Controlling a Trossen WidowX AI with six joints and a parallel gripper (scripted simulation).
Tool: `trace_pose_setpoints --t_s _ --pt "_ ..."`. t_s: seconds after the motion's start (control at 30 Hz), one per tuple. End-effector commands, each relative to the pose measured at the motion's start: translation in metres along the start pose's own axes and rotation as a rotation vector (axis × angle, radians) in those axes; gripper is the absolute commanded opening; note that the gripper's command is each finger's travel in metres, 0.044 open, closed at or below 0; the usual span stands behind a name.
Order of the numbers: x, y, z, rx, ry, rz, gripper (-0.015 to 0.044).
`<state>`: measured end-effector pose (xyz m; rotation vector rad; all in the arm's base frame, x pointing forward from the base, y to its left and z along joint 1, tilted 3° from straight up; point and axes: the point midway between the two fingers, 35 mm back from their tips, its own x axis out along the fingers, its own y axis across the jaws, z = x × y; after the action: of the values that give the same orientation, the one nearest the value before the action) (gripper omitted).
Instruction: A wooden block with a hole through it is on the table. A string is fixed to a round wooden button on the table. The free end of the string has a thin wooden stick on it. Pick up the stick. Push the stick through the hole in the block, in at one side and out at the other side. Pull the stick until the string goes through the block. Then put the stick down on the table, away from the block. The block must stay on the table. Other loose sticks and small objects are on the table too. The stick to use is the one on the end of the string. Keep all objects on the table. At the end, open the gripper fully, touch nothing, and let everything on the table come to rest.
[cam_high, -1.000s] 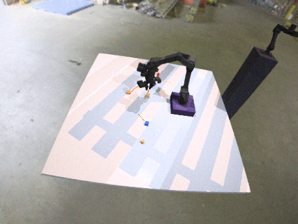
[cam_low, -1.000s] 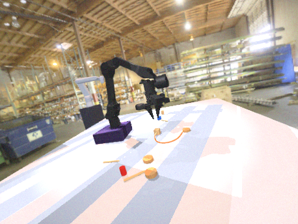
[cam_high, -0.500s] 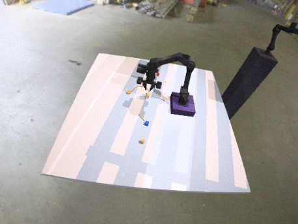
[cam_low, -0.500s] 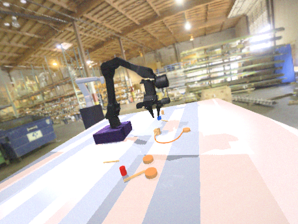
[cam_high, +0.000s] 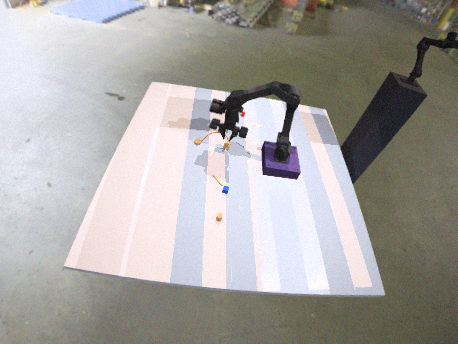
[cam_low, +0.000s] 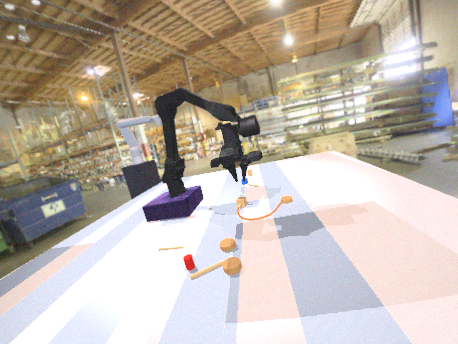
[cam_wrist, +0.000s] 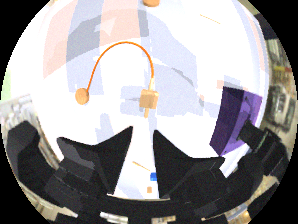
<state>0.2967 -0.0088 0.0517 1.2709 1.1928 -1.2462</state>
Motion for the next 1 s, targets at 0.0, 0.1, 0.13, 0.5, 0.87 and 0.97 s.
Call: trace_pose_setpoints --t_s 0.0,0.1,0.13,0.5,0.87,0.97 --pt "0.009 -0.001 -0.001 0.005 0.005 -0.008 0.0124" --pt "0.014 0.000 -0.001 0.005 0.005 -0.008 0.0124" --pt "0.016 0.000 -0.001 0.005 0.005 -0.008 0.0124" --pt "0.034 0.000 -0.001 0.005 0.005 -0.008 0.0124" --pt "0.052 -0.001 -0.001 0.005 0.005 -0.009 0.0124" --pt "0.057 -0.001 -0.001 0.005 0.005 -0.009 0.0124"
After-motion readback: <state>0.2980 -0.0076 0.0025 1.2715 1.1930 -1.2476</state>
